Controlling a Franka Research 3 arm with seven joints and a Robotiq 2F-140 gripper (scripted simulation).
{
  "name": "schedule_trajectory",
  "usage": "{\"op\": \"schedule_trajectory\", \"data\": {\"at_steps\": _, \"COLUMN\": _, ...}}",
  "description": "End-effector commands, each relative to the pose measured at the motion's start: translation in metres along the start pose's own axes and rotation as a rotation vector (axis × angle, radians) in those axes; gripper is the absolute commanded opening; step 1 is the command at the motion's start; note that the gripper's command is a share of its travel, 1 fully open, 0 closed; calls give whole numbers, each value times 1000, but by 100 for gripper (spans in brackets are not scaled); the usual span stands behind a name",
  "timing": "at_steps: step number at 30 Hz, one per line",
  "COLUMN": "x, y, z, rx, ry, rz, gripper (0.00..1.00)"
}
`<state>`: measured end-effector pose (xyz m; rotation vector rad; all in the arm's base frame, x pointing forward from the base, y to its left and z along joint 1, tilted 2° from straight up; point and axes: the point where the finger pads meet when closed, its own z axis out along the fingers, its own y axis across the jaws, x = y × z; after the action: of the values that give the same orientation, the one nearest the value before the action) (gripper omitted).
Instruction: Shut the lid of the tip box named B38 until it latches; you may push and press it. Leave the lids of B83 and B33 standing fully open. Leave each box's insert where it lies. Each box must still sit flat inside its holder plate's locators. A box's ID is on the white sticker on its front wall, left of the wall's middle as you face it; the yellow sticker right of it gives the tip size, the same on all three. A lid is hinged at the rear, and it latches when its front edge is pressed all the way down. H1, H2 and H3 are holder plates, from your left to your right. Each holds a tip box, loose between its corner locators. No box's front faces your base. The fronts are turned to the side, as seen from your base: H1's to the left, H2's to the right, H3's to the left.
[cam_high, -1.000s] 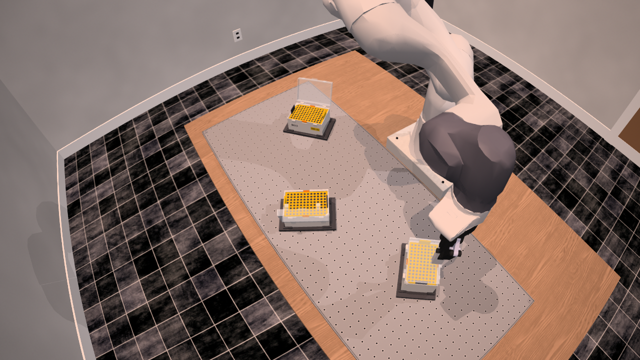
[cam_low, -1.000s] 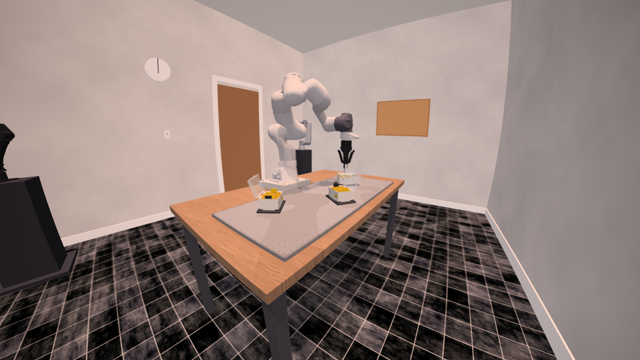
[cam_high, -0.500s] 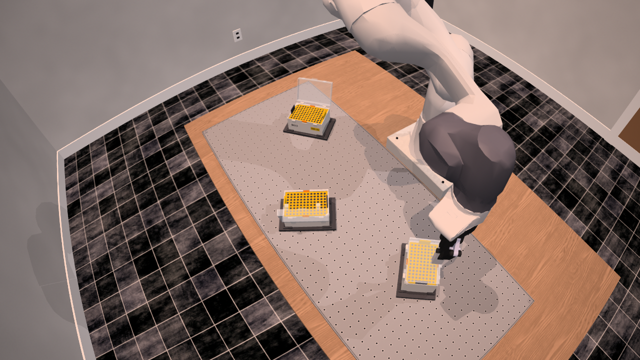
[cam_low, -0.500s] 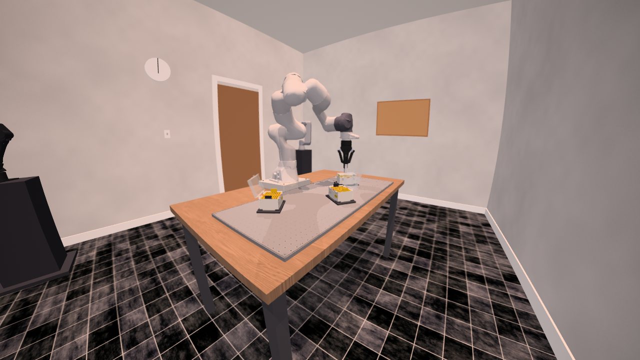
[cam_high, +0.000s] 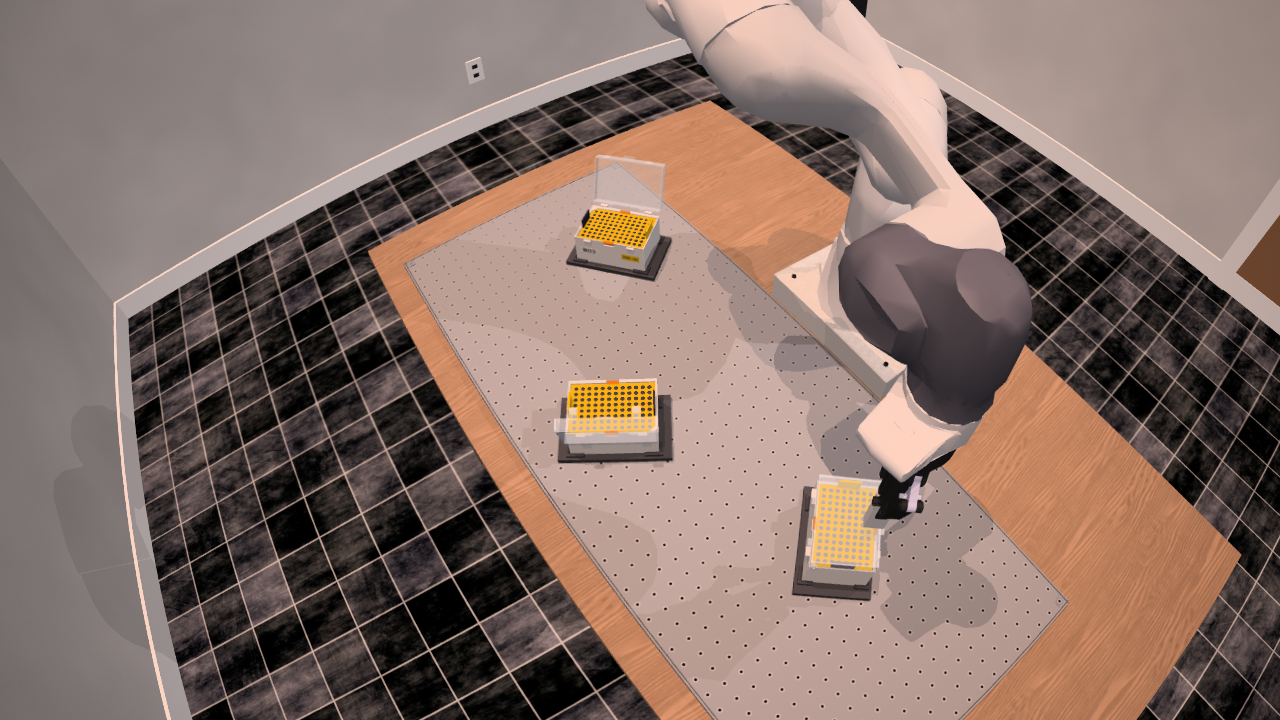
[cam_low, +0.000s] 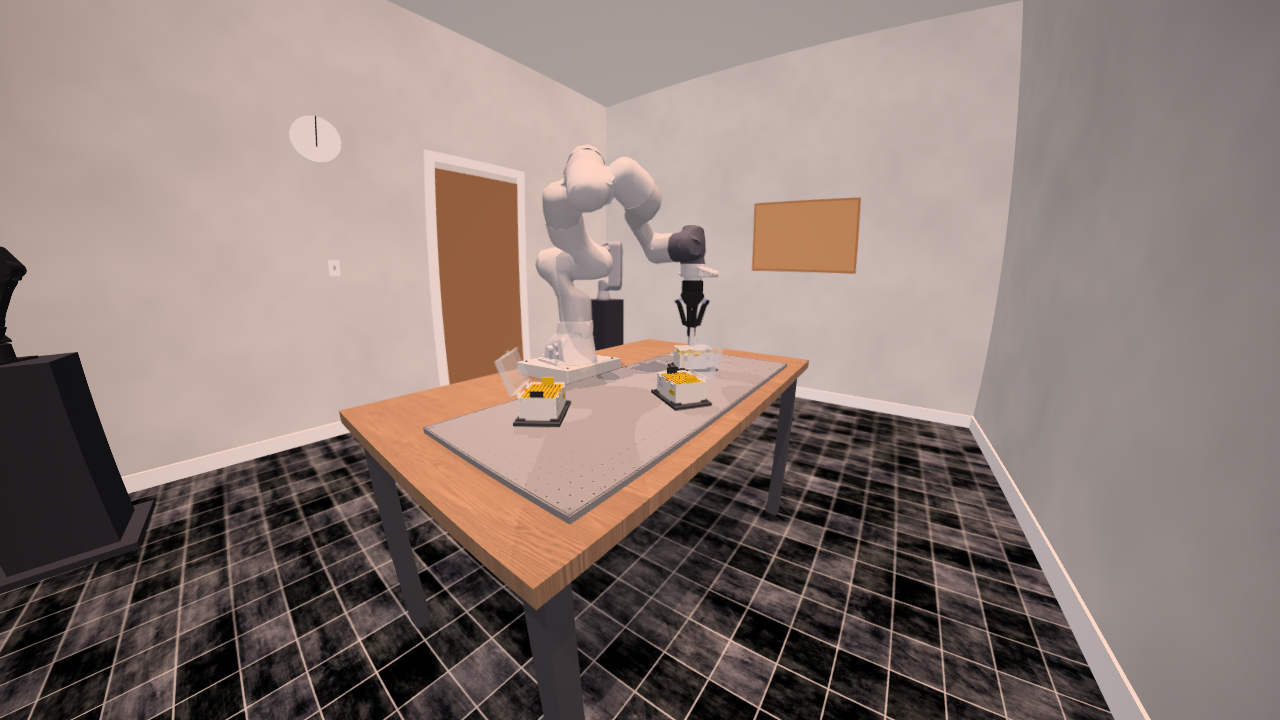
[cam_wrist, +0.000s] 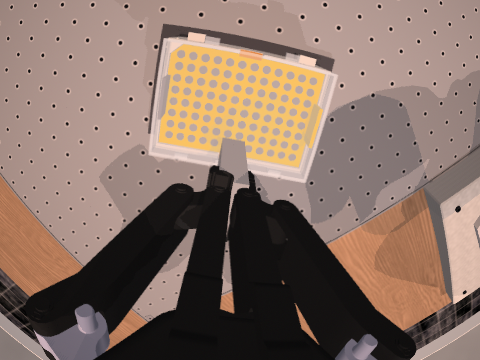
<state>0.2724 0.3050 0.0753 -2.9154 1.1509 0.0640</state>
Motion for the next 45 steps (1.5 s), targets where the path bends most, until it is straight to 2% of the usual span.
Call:
{"op": "schedule_trajectory", "data": {"at_steps": 1, "x": 0, "y": 1, "z": -4, "rx": -2, "ry": -1, "rz": 0, "gripper": 0}}
{"op": "schedule_trajectory", "data": {"at_steps": 32, "x": 0, "y": 1, "z": -49, "rx": -2, "ry": -1, "rz": 0, "gripper": 0}}
{"op": "schedule_trajectory", "data": {"at_steps": 45, "x": 0, "y": 1, "z": -49, "rx": -2, "ry": -1, "rz": 0, "gripper": 0}}
